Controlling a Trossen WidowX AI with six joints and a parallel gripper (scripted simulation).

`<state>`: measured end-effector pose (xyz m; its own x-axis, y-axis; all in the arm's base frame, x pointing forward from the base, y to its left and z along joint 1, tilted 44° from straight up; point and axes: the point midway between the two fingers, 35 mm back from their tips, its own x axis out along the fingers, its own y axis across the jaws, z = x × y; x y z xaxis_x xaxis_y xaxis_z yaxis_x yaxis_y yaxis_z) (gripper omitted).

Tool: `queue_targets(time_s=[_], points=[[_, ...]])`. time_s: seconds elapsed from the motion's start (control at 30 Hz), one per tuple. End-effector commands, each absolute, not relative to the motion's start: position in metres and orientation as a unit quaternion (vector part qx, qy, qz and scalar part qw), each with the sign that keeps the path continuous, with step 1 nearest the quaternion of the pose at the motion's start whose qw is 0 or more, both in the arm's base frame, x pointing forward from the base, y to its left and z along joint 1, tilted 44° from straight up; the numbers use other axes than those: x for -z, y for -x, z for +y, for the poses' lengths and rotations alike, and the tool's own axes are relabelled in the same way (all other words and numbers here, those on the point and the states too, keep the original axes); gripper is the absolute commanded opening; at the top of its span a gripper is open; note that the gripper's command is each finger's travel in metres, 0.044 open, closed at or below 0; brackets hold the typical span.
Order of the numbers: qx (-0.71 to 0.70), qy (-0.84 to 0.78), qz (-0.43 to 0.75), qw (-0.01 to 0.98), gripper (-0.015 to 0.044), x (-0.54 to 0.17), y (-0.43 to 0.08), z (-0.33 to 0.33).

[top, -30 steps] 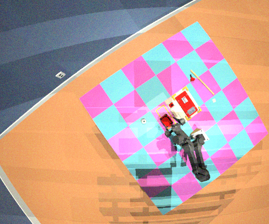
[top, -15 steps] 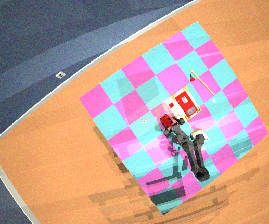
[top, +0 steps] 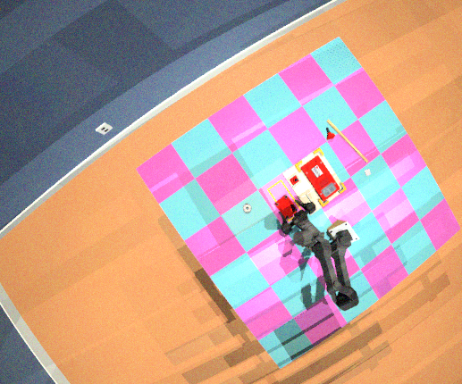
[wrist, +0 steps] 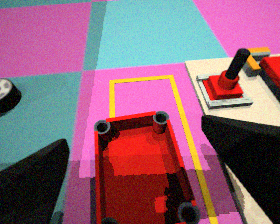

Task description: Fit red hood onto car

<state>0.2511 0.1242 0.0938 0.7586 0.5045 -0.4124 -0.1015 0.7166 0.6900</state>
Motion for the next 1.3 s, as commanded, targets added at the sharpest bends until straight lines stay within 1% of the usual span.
queue_targets(time_s=[0.0, 1.27], points=[[-0.169, -0.337, 0.302, 0.875, 0.044, -0.09, -0.251, 0.127], [-0.171, -0.339, 0.299, 0.875, 0.044, -0.071, -0.245, 0.146]])
